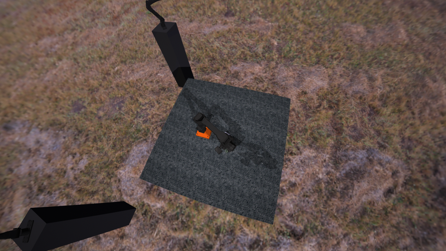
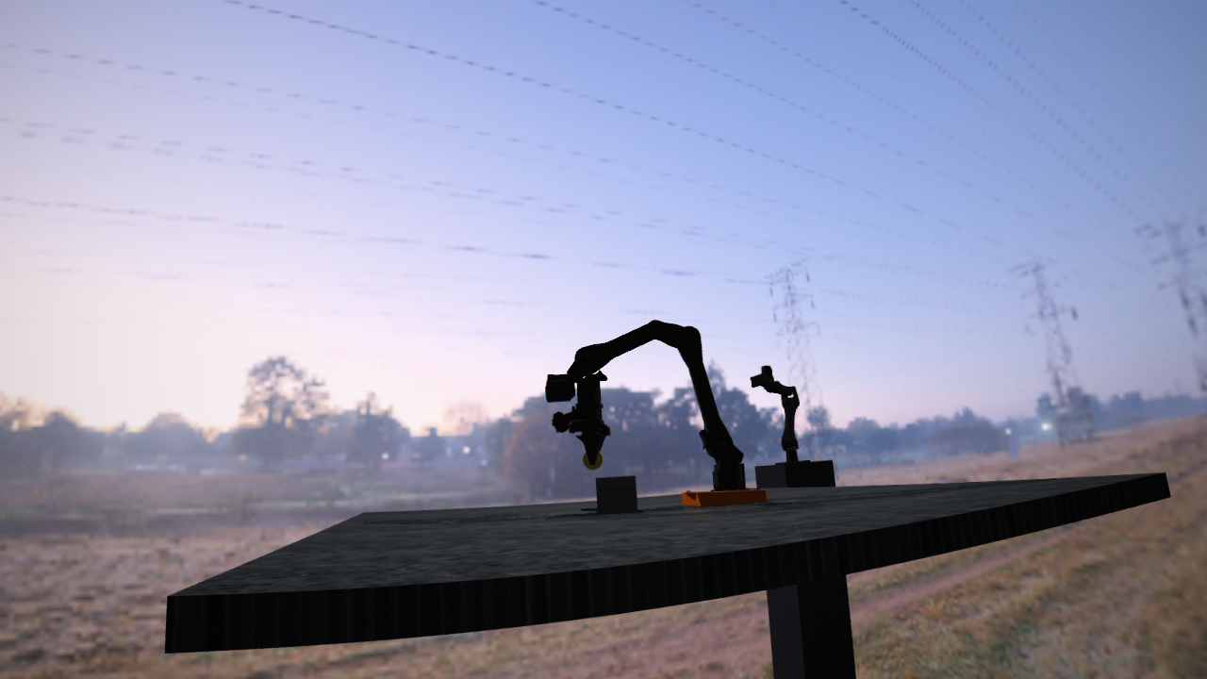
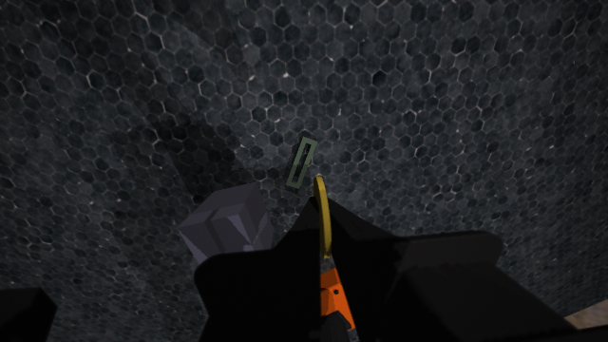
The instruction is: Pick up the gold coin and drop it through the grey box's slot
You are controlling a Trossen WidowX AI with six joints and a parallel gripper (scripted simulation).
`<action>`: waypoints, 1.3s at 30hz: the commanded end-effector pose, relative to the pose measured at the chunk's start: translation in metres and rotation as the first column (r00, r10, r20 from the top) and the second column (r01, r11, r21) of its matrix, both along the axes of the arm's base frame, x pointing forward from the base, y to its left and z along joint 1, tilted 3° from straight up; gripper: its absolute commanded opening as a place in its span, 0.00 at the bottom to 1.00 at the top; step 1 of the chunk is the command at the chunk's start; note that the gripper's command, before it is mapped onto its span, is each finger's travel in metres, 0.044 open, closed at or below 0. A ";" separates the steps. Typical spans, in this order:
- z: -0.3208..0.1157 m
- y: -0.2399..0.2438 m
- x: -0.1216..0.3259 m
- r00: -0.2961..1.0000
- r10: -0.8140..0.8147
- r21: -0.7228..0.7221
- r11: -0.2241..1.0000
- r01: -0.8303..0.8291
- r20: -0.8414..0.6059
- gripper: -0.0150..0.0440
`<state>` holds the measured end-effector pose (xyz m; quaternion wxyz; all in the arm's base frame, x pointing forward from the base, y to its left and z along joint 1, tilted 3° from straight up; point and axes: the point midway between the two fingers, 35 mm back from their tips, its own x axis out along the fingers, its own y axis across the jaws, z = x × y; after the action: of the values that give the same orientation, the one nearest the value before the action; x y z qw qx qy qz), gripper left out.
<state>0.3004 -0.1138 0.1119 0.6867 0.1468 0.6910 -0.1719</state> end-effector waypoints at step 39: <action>0.000 0.073 -0.008 0.988 0.157 0.013 0.988 -0.157 -0.002 0.25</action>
<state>0.2961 -0.0508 0.1141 0.6987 0.0927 0.7000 -0.1150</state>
